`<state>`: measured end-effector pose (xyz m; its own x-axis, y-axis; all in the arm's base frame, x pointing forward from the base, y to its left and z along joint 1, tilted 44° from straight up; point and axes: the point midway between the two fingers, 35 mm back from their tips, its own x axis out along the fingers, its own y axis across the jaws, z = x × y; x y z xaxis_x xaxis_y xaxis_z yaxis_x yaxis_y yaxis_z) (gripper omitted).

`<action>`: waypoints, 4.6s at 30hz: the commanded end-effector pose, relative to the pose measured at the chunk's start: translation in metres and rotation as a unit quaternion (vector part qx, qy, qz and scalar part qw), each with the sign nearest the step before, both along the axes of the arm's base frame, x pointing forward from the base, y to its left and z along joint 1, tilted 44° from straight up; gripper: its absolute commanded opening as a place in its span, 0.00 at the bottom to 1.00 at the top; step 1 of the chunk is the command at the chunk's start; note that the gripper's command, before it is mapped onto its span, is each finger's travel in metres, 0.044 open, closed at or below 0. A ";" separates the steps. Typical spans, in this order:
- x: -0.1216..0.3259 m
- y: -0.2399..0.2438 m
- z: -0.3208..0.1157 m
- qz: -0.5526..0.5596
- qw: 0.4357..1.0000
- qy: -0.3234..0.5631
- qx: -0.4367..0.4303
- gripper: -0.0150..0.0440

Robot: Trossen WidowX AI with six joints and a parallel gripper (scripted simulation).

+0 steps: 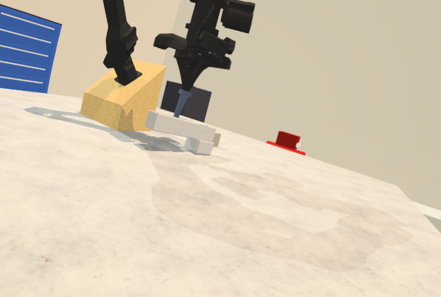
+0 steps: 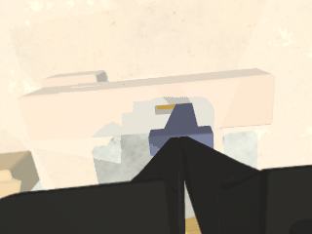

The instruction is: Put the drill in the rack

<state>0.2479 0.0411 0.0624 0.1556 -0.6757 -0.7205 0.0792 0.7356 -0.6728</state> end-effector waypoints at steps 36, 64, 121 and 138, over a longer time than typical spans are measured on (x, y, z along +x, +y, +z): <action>-0.002 -0.013 -0.009 -0.003 1.000 0.002 -0.002 0.25; -0.001 -0.021 -0.016 -0.003 1.000 0.002 -0.002 0.25; 0.024 0.059 -0.157 0.508 0.708 0.478 -0.108 1.00; 0.028 0.037 -0.170 0.508 0.708 0.478 -0.108 1.00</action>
<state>0.2761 0.0841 -0.1057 0.1535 -0.6703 -0.7261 -0.9845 -0.0409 -0.1704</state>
